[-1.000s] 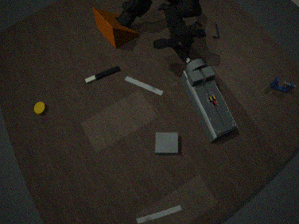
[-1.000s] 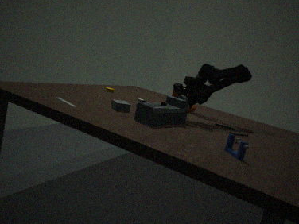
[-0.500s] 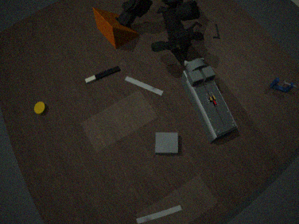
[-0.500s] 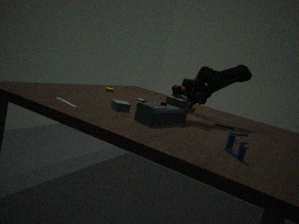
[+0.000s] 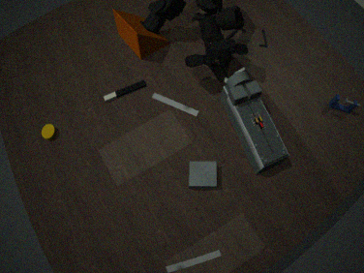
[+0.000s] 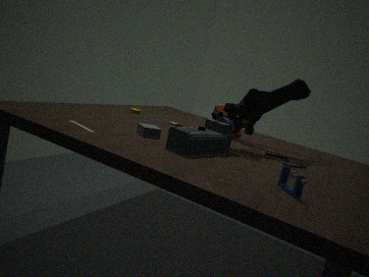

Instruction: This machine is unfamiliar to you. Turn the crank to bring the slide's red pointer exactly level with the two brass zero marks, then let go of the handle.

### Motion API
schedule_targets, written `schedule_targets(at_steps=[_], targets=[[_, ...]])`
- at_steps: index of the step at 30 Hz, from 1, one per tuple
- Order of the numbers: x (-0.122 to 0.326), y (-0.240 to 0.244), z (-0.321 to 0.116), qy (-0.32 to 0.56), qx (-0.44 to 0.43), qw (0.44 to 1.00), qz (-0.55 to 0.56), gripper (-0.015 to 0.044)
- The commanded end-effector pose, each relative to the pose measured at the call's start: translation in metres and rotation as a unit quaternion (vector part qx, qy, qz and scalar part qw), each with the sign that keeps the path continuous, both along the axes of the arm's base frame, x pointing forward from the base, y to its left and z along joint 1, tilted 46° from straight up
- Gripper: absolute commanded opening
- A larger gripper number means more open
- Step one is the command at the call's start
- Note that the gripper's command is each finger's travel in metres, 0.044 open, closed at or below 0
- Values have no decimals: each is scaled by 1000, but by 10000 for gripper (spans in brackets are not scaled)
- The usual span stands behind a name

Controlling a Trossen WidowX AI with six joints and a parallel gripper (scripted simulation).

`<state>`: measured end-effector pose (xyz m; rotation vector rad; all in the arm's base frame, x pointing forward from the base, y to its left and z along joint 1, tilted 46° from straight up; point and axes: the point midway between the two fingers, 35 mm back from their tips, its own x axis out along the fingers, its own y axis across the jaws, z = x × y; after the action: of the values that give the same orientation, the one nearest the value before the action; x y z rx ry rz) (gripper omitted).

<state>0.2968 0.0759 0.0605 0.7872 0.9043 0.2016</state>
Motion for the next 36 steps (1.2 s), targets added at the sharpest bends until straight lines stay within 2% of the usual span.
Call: schedule_targets(at_steps=[1, 36], targets=[[0, 9, -3, 2, 0, 1000, 3, 0], [4, 35, 10, 2, 1, 1000, 3, 0]])
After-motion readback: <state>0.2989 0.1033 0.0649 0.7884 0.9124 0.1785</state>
